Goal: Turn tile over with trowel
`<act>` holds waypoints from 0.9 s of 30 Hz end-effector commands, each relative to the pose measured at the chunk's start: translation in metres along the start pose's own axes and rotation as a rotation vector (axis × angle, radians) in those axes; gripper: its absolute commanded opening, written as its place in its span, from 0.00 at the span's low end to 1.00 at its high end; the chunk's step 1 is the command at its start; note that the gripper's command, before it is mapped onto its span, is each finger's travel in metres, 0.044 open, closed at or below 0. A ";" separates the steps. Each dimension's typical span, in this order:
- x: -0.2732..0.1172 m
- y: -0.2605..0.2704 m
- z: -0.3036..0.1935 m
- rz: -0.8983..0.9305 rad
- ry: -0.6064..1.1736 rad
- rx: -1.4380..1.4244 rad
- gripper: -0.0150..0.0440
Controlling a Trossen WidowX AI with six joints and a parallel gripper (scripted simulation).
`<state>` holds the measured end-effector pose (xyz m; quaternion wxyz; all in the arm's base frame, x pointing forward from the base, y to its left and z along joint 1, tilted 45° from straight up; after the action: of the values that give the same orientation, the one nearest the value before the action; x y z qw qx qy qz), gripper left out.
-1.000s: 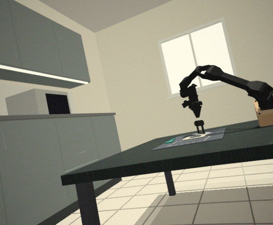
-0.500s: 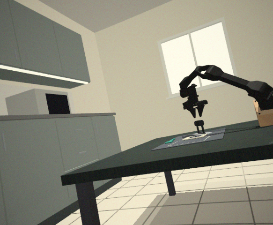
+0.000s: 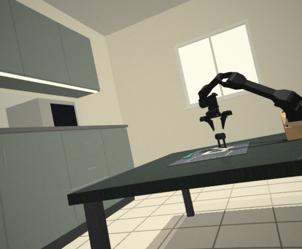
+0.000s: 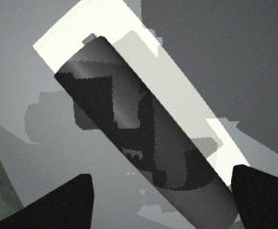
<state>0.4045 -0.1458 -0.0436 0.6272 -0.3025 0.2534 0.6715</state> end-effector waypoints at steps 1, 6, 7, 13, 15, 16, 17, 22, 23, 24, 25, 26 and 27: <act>0.001 0.001 -0.001 0.005 -0.001 -0.137 0.71; 0.001 0.001 -0.001 0.005 -0.001 -0.310 0.71; 0.001 0.000 -0.001 0.005 -0.001 -0.345 0.71; 0.001 0.000 -0.001 0.005 -0.001 -0.553 0.71; 0.001 0.000 -0.001 0.005 -0.002 -0.616 0.71; 0.001 0.000 -0.001 0.005 -0.002 -0.633 0.71; 0.001 0.000 -0.001 0.005 -0.002 -0.639 0.71; 0.001 0.000 -0.001 0.005 -0.002 -0.639 0.71; 0.002 0.000 -0.001 0.005 -0.002 -0.639 0.71; 0.003 0.000 -0.001 0.005 -0.002 -0.639 0.71; 0.005 0.000 -0.001 0.005 -0.002 -0.639 0.71; 0.007 0.000 -0.001 0.005 -0.002 -0.639 0.71; 0.008 0.000 -0.001 0.005 -0.002 -0.639 0.71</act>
<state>0.4053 -0.1435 -0.0456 0.5009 -0.4830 0.0319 0.7175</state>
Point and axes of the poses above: the point midway between the two fingers, 35 mm back from their tips, its own x axis out along the fingers, its own y axis across the jaws, z = x × y, the point moved 4 cm from there along -x, back along the fingers, and after that the axes turned 11 degrees about -x, right-handed, at the moved point
